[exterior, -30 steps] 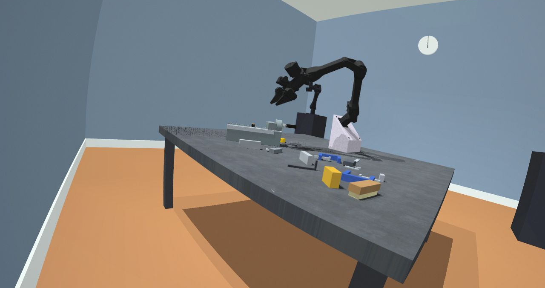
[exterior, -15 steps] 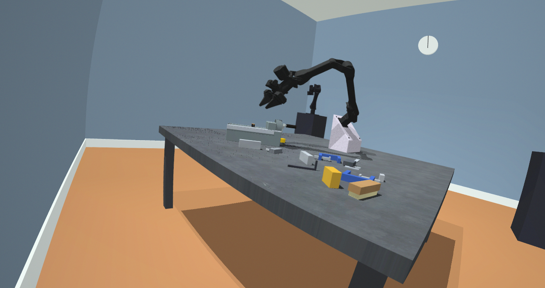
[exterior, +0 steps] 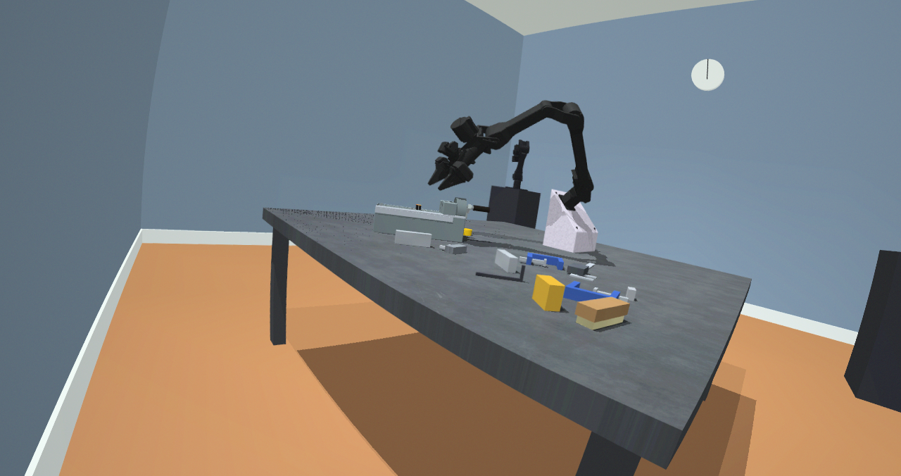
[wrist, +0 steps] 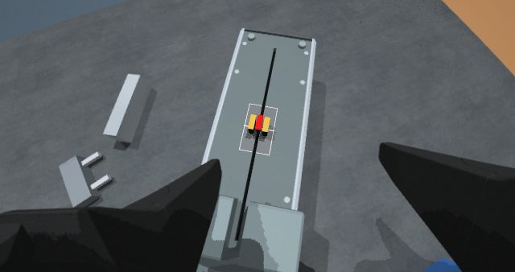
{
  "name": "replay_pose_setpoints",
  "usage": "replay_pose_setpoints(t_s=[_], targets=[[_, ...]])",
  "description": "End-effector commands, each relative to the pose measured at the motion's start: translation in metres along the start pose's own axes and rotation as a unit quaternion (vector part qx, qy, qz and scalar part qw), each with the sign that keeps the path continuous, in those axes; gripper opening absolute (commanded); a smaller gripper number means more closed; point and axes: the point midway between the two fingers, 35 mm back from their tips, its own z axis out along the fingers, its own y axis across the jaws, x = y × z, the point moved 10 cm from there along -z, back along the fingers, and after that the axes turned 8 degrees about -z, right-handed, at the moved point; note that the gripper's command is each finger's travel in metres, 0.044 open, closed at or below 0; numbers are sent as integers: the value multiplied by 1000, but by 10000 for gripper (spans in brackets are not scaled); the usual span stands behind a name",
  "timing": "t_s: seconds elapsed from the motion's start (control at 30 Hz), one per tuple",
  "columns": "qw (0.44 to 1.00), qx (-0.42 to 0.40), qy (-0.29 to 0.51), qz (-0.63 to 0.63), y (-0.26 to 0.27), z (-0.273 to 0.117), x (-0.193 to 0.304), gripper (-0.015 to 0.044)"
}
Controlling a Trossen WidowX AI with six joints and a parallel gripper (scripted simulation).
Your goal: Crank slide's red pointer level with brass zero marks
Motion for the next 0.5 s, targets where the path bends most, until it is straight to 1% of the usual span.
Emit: replay_pose_setpoints(t_s=[0.0, 0.17, 0.33, 0.47], targets=[[1000, 2, 0, 2, 0, 0, 1, 440], [1000, 2, 0, 2, -1, -1, 0, 440], [1000, 1, 0, 0, -9, -33, -26, 440], [1000, 3, 0, 3, -7, -41, -29, 440]])
